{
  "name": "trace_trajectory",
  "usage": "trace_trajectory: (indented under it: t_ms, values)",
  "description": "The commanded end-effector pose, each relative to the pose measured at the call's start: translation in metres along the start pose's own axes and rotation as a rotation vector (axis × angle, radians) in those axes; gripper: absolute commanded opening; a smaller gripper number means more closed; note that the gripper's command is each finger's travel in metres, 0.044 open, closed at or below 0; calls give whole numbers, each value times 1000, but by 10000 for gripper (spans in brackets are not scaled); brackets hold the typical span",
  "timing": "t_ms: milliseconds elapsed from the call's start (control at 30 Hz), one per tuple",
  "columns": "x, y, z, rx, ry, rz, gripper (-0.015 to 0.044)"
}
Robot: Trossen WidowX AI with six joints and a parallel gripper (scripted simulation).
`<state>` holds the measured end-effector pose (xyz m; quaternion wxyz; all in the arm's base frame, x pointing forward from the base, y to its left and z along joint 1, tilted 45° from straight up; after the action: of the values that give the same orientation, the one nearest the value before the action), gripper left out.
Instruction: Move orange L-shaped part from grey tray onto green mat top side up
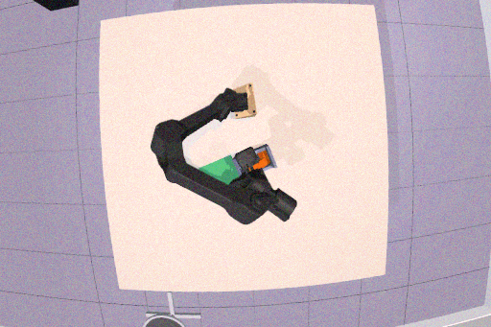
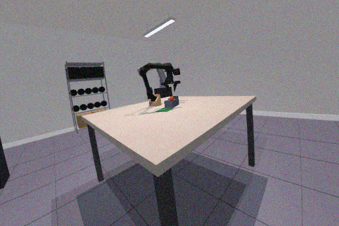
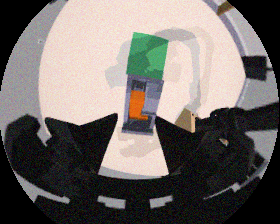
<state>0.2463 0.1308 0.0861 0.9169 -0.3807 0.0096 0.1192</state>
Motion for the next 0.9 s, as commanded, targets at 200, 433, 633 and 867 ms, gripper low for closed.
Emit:
trace_trajectory:
  t_ms: [200,433,633,867]
  values:
    - [1,-4,-17,-4,-8,-62,280]
    - [1,-4,-31,-5,-8,-62,280]
    - [1,-4,-39,-4,-9,-62,280]
    - [2,-4,-51,-4,-9,-62,280]
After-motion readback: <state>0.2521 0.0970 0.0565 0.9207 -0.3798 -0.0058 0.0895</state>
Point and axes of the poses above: the point midway between the two fingers, 35 mm back from their tips, its own z axis back along the fingers, its own x axis across the jaws, y = z × x, the point moved 3 cm from there along z, back along the fingers, and after that the axes turned 9 degrees about -z, right-handed, at the moved point
